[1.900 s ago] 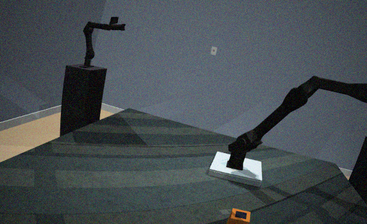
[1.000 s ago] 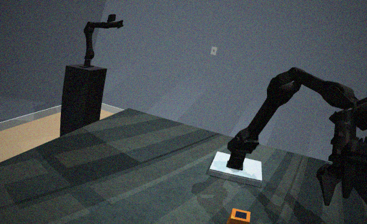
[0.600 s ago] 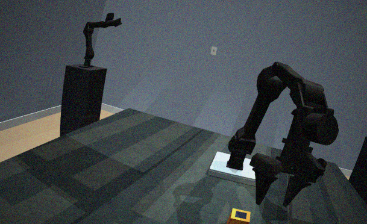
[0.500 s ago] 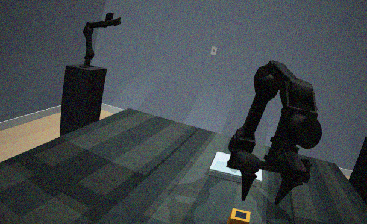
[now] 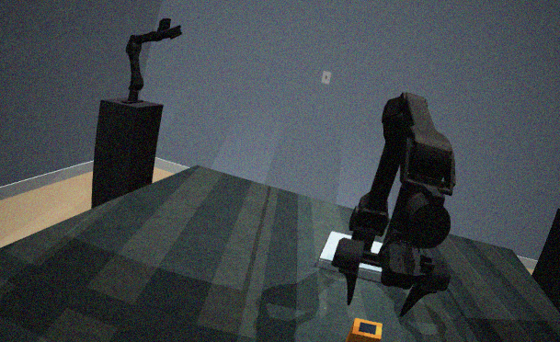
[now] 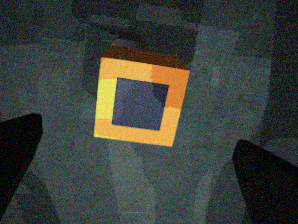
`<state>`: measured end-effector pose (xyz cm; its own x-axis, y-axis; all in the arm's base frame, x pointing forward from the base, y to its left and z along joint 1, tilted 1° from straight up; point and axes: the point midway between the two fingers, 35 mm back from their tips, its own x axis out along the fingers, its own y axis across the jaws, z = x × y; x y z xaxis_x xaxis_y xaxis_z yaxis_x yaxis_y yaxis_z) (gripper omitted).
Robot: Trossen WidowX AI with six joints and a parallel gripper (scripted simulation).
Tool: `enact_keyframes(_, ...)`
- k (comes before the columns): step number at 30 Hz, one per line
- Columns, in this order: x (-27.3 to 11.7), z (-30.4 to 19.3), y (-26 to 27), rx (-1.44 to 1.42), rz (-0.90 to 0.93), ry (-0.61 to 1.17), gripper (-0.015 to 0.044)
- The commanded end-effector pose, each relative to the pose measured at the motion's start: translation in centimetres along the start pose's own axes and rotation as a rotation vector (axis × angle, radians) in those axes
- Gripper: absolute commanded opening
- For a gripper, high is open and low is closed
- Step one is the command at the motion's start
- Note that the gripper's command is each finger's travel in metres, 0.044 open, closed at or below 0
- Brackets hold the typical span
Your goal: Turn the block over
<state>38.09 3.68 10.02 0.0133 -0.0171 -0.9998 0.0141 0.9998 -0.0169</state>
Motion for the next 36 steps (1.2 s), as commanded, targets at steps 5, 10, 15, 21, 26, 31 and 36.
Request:
enact_keyframes(5,2.2,-0.1,0.0,0.008,0.004,0.002,0.044)
enact_keyframes(10,2.7,-0.1,0.0,0.008,0.004,0.002,0.044)
enact_keyframes(15,3.6,-0.1,0.0,0.008,0.004,0.002,0.044)
enact_keyframes(21,4.5,-0.1,0.0,0.008,0.004,0.002,0.044)
enact_keyframes(26,5.3,-0.1,0.0,0.008,0.004,0.002,0.044)
enact_keyframes(31,6.0,-0.1,0.0,0.008,0.004,0.002,0.044)
enact_keyframes(36,6.0,-0.1,0.0,0.008,0.004,0.002,0.0335)
